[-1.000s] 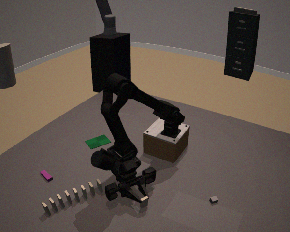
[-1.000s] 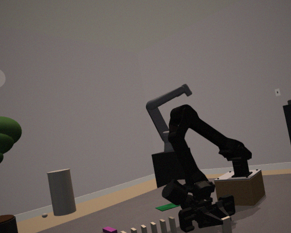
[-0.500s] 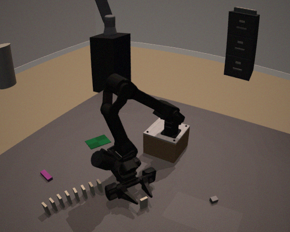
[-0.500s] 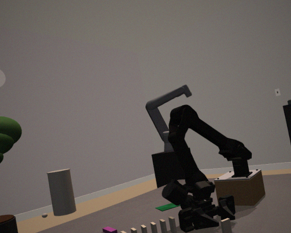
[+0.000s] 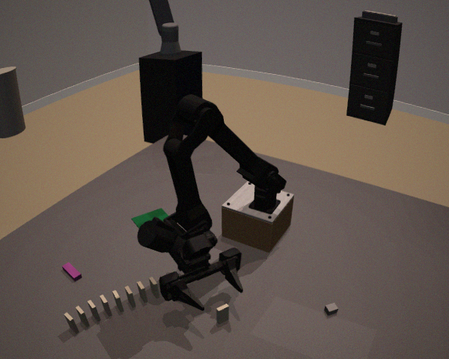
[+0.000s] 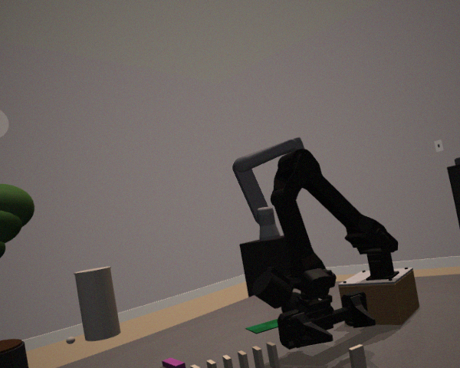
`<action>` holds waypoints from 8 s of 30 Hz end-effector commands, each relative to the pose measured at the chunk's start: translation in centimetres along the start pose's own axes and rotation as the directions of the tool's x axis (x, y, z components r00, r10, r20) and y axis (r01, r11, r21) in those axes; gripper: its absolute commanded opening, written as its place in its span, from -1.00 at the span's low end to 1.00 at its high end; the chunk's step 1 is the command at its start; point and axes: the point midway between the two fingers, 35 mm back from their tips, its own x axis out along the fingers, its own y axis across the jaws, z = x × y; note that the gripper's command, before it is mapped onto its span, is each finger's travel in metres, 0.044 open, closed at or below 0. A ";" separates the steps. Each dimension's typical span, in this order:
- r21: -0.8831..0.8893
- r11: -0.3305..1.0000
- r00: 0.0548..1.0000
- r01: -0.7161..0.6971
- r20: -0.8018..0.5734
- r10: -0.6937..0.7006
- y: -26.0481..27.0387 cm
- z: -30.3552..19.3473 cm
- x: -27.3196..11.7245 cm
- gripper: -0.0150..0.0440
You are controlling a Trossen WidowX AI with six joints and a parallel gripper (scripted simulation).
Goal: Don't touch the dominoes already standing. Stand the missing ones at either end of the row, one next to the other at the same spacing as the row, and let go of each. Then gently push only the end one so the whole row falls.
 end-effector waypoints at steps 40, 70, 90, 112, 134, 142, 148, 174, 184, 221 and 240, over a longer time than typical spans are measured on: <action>-0.009 1.000 0.109 -0.012 -0.994 -0.008 0.2 5.8 2.5 1.00; -0.009 1.000 0.108 -0.012 -0.994 -0.007 0.2 -2.0 3.2 0.38; -0.008 1.000 0.110 -0.010 -0.994 -0.006 -0.4 3.9 3.2 -0.13; 0.087 0.350 0.098 0.933 -0.995 -0.013 -5.0 10.6 -9.5 -0.13; 0.093 0.001 0.093 0.996 -0.996 -0.015 -6.4 4.5 -12.4 -0.13; 0.093 0.001 0.093 0.996 -0.996 -0.014 -6.1 -0.8 -12.0 -0.13; 0.093 0.001 0.093 0.996 -0.996 -0.014 -5.7 -2.9 -11.8 -0.13; 0.093 0.001 0.093 0.996 -0.996 -0.014 -5.8 -2.7 -11.9 1.00; 0.095 0.005 0.095 0.996 -0.995 -0.012 -5.6 10.3 -13.0 1.00; -0.010 1.000 0.093 0.000 -0.996 -0.010 -1.8 3.8 -12.4 -0.49; -0.010 1.000 0.093 0.000 -0.996 -0.010 -1.8 3.8 -12.4 -0.49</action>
